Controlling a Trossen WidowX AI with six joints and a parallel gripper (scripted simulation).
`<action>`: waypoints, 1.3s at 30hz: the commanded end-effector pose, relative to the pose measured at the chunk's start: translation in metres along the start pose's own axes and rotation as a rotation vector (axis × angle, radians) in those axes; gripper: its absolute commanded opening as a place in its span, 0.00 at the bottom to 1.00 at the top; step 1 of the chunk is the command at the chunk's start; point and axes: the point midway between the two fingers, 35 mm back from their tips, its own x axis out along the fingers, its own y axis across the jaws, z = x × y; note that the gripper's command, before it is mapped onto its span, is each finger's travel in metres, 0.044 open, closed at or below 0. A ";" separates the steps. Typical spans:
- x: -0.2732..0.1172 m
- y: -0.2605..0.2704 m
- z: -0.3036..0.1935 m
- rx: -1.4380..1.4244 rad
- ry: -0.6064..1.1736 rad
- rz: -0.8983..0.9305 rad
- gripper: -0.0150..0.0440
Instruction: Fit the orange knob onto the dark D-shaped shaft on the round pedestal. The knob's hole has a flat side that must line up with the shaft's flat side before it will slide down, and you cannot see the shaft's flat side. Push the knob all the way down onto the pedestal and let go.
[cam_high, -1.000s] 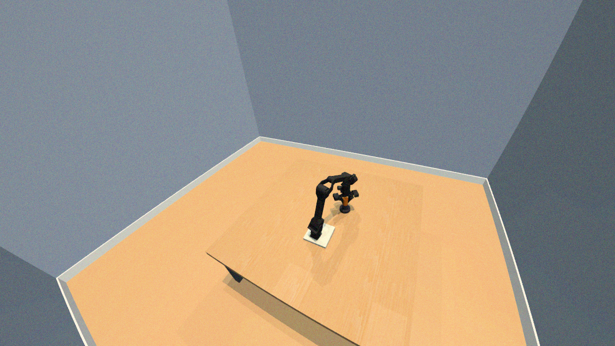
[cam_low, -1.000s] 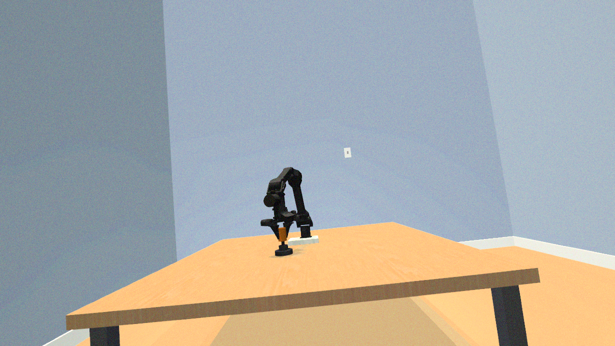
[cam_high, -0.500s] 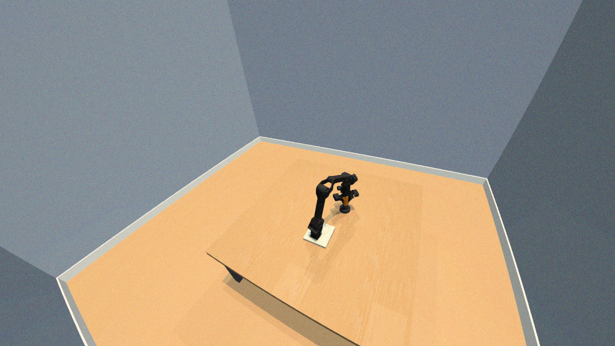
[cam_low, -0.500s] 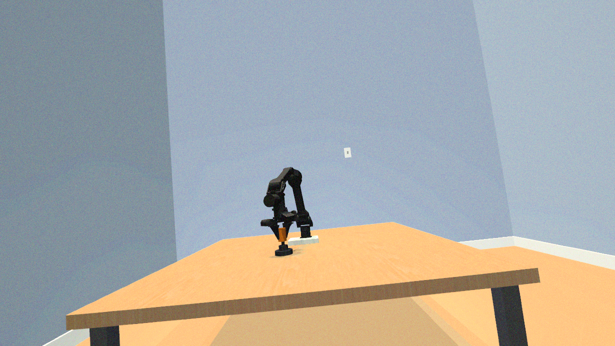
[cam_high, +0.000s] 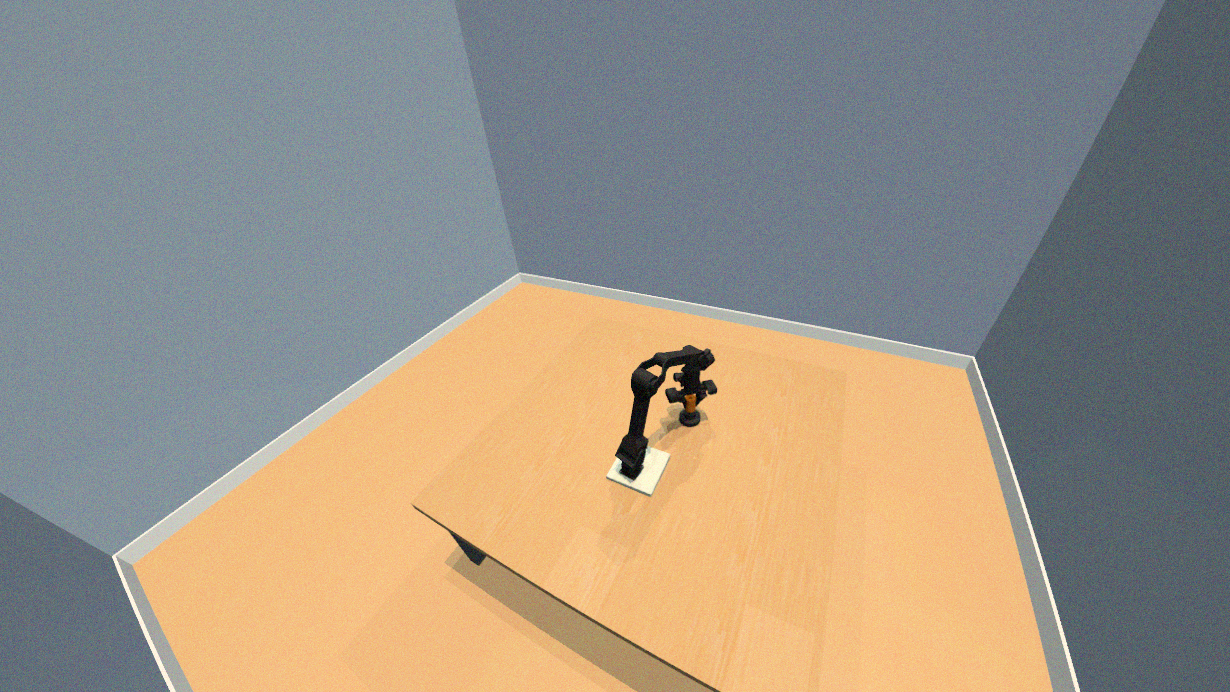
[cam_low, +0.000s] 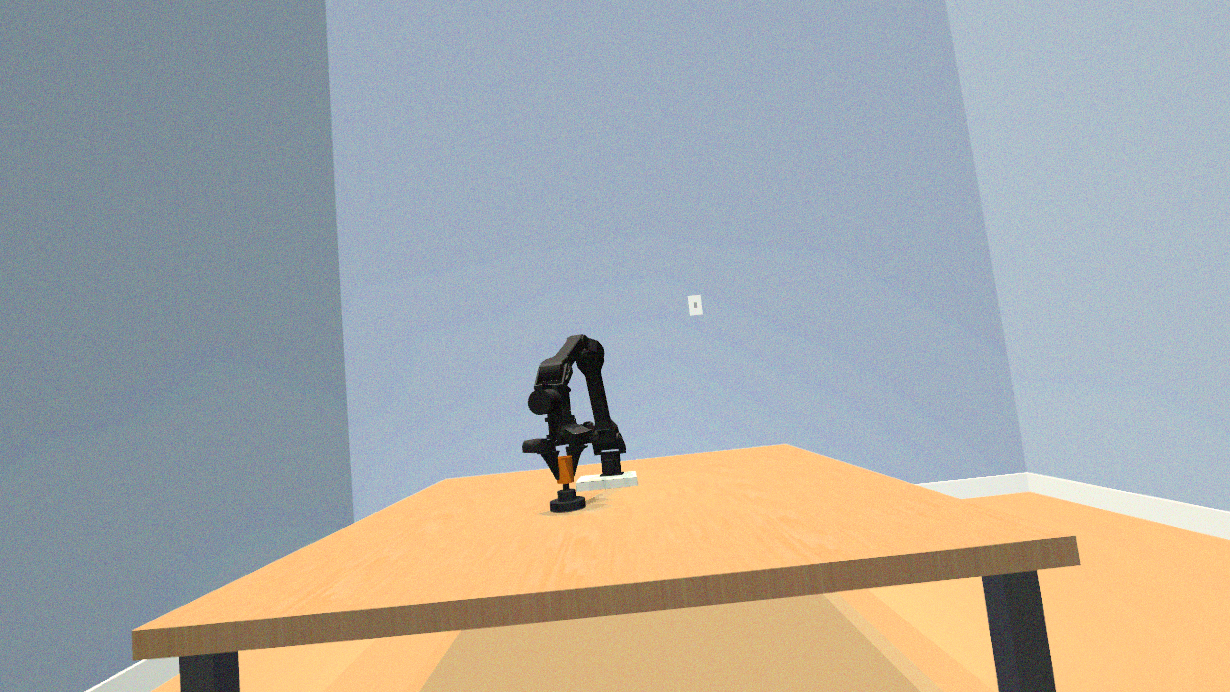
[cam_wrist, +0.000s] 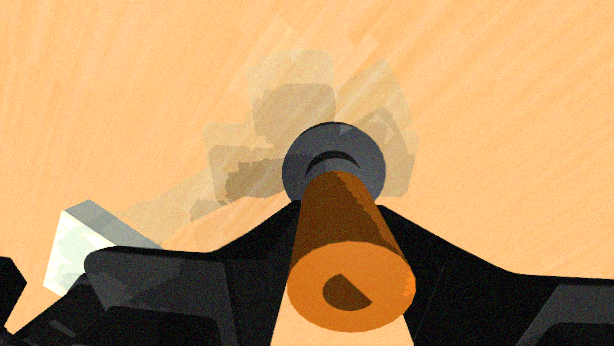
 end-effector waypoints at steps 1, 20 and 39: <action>0.001 0.000 0.000 -0.003 0.002 -0.001 0.25; -0.004 -0.003 0.001 -0.057 0.002 -0.001 0.25; -0.001 -0.003 0.002 -0.213 0.002 -0.001 0.25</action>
